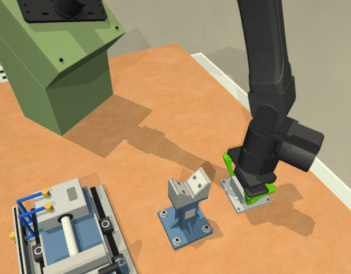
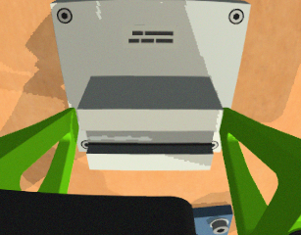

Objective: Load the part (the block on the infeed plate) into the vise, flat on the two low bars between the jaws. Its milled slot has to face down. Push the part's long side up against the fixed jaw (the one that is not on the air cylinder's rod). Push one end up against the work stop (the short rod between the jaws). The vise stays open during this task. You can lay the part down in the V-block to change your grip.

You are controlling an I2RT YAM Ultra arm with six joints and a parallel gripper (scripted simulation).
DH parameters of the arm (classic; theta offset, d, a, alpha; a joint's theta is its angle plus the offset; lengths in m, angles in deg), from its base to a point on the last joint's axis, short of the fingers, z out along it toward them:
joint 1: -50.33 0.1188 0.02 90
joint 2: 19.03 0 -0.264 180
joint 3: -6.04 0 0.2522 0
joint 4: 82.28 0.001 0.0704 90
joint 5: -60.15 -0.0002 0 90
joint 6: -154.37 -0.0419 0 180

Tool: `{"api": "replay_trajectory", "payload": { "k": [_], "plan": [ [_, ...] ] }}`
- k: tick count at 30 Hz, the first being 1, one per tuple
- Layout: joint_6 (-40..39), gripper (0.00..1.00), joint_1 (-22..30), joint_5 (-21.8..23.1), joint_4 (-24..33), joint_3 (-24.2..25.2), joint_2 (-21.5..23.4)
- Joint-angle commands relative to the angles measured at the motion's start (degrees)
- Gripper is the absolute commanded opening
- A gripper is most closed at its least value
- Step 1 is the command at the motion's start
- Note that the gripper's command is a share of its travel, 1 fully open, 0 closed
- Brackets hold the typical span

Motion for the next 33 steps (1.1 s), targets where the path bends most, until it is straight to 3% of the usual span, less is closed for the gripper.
{"api": "replay_trajectory", "payload": {
  "k": [1, 32, 33],
  "plan": [
    [-0.38, 0.81, 0.62, 0.04, -0.27, -1.52, 0.3],
    [-0.38, 0.81, 0.62, 0.04, -0.27, -1.52, 0.3],
    [-0.38, 0.0, 0.62, 0.04, -0.27, -1.52, 0.3]
  ]
}}
